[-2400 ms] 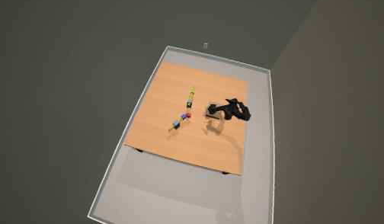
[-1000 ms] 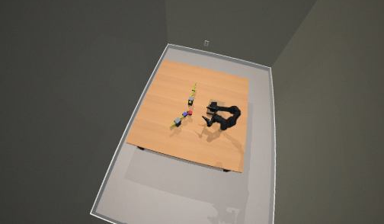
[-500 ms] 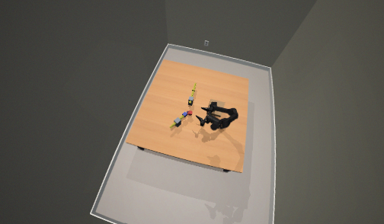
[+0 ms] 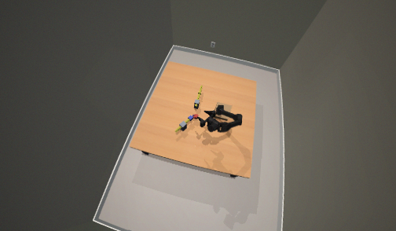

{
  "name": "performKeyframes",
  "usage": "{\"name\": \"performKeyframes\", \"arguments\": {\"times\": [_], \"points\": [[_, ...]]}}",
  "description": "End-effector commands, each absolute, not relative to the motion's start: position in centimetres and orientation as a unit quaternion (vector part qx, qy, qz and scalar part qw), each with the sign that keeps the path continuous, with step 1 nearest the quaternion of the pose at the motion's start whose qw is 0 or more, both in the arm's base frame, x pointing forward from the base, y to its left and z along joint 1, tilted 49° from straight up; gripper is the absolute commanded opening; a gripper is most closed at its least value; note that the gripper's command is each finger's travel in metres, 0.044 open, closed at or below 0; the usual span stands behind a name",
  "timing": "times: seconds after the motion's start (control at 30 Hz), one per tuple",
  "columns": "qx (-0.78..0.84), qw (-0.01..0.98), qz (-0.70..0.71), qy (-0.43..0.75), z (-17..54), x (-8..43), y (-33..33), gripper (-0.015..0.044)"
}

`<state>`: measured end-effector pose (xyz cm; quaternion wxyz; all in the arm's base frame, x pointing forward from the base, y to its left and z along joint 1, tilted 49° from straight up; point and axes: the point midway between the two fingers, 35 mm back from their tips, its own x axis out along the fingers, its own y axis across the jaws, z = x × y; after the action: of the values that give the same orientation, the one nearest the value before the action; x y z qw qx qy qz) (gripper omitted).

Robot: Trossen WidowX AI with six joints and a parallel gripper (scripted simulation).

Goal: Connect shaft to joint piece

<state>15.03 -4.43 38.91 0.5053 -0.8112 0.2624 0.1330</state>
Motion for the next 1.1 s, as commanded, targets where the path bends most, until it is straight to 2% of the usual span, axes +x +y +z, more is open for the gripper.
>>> {"name": "performKeyframes", "arguments": {"times": [0.0, 1.07], "points": [[-0.779, 0.536, 0.165, 0.282, 36.8, 16.1, -4.2, 0.044], [-0.457, 0.715, 0.3, 0.435, 25.1, 19.0, -3.0, 0.044]]}}
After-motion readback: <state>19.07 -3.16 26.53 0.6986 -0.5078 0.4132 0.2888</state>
